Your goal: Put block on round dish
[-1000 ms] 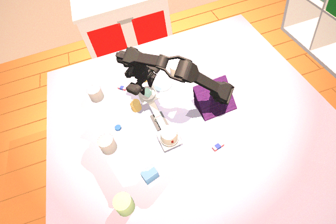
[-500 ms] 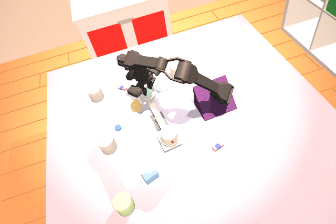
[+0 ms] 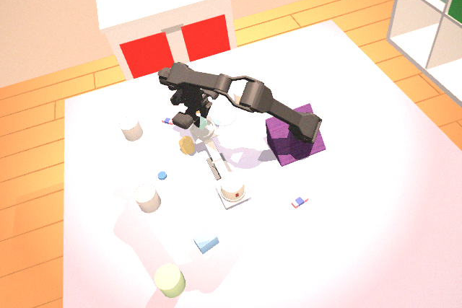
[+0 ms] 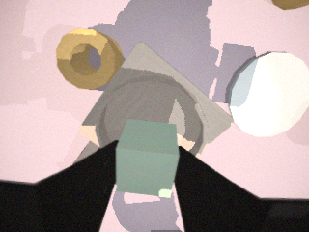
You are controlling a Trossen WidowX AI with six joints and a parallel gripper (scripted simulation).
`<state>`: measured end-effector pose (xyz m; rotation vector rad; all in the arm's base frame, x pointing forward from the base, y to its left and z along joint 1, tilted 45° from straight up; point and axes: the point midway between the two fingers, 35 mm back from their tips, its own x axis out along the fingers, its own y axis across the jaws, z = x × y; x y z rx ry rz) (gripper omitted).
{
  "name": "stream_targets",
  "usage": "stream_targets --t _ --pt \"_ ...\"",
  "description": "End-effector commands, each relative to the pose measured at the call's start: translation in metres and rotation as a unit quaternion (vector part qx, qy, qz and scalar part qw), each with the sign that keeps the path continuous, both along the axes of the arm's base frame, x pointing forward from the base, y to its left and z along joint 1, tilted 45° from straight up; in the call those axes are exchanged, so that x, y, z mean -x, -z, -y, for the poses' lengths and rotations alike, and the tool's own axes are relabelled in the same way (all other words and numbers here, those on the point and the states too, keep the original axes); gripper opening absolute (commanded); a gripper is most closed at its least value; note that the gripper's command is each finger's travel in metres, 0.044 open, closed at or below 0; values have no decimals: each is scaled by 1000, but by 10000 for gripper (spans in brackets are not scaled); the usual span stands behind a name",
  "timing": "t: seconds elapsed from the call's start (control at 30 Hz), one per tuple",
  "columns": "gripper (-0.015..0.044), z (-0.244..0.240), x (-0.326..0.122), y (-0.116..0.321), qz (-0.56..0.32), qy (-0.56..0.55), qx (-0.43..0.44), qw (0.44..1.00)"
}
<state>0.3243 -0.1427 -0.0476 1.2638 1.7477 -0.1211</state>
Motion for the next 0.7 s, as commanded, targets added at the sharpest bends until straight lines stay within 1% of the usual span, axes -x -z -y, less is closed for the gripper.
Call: stream_targets --t 0.0,0.4,0.5,0.67 --pt "0 14 -1 -10 1 -1 3 1000" --pt "0 47 2 -49 0 -1 3 1000" --pt "0 49 3 -46 0 -1 3 1000" --pt "0 55 15 -23 0 -1 5 1000"
